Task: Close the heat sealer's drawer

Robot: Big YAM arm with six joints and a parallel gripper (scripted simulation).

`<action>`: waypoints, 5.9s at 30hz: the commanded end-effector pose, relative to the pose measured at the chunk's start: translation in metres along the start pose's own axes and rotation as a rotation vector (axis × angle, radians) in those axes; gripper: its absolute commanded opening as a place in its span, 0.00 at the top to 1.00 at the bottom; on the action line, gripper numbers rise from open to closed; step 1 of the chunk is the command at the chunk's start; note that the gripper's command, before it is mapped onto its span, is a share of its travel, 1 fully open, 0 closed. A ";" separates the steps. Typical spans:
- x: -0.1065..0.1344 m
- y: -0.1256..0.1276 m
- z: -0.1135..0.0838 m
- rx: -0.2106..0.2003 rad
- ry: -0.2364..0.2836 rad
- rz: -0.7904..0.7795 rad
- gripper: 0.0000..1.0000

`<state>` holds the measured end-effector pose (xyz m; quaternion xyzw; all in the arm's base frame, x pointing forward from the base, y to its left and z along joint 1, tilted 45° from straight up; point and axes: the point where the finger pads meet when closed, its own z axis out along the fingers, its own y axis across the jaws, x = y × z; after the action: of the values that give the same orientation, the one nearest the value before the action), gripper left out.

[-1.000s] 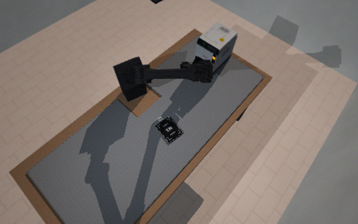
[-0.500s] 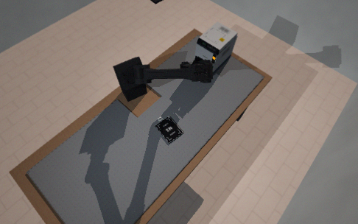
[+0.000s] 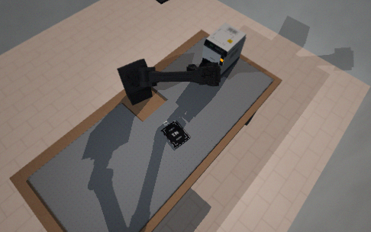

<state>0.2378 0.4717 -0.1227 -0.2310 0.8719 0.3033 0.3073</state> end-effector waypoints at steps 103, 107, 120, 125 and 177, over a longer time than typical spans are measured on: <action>-0.005 0.007 -0.012 -0.032 -0.009 -0.015 0.70; -0.004 0.009 -0.019 -0.037 -0.011 -0.018 0.70; -0.003 0.009 -0.037 -0.035 -0.008 -0.019 0.70; -0.001 0.011 -0.045 -0.039 -0.005 -0.020 0.70; 0.004 0.005 -0.125 -0.027 0.014 -0.004 0.70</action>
<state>0.1921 0.3928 -0.0582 -0.2396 0.8713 0.3052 0.3003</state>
